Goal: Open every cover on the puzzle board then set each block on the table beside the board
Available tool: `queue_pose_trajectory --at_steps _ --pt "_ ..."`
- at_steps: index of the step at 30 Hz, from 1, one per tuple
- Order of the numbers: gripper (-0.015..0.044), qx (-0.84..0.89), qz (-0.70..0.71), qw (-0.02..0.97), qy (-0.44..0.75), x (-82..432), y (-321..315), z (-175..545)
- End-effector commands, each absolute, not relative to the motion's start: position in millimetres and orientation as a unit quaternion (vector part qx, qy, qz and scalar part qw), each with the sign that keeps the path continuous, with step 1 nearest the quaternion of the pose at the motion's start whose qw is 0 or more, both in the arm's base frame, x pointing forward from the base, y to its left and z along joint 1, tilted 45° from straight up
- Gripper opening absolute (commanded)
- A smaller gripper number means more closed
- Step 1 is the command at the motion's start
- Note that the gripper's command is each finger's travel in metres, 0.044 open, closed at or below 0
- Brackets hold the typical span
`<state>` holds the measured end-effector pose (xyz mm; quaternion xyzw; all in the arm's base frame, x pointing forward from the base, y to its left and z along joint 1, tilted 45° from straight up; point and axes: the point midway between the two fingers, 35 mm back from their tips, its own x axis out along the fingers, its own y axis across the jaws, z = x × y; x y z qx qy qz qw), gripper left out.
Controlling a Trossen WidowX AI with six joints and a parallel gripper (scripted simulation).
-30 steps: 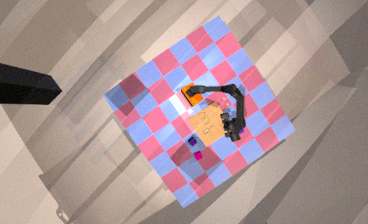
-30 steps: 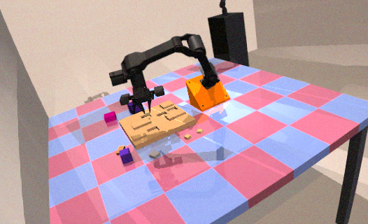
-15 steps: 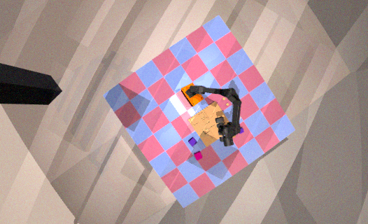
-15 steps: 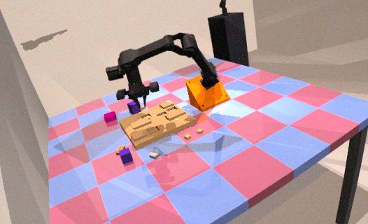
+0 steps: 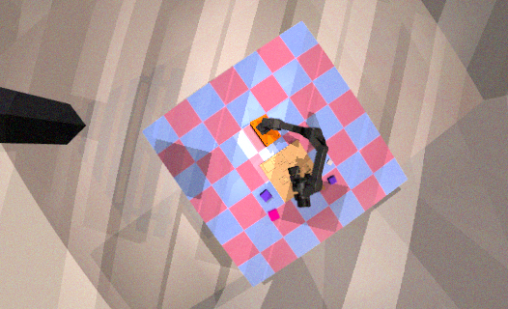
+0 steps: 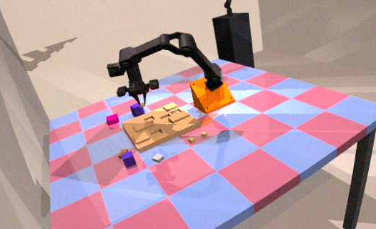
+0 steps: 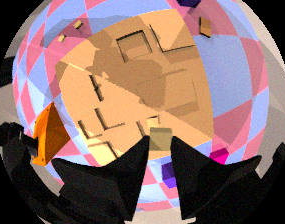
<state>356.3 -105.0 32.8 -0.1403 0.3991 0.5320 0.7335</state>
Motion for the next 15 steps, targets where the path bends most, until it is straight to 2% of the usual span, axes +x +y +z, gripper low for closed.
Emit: queue_pose_trajectory --at_steps 1,15 --pt "0.0080 -0.143 0.531 0.733 0.402 349.9 -120.4 19.1" --pt "0.0080 -0.144 0.530 0.731 0.404 327.8 -156.9 -17.3"
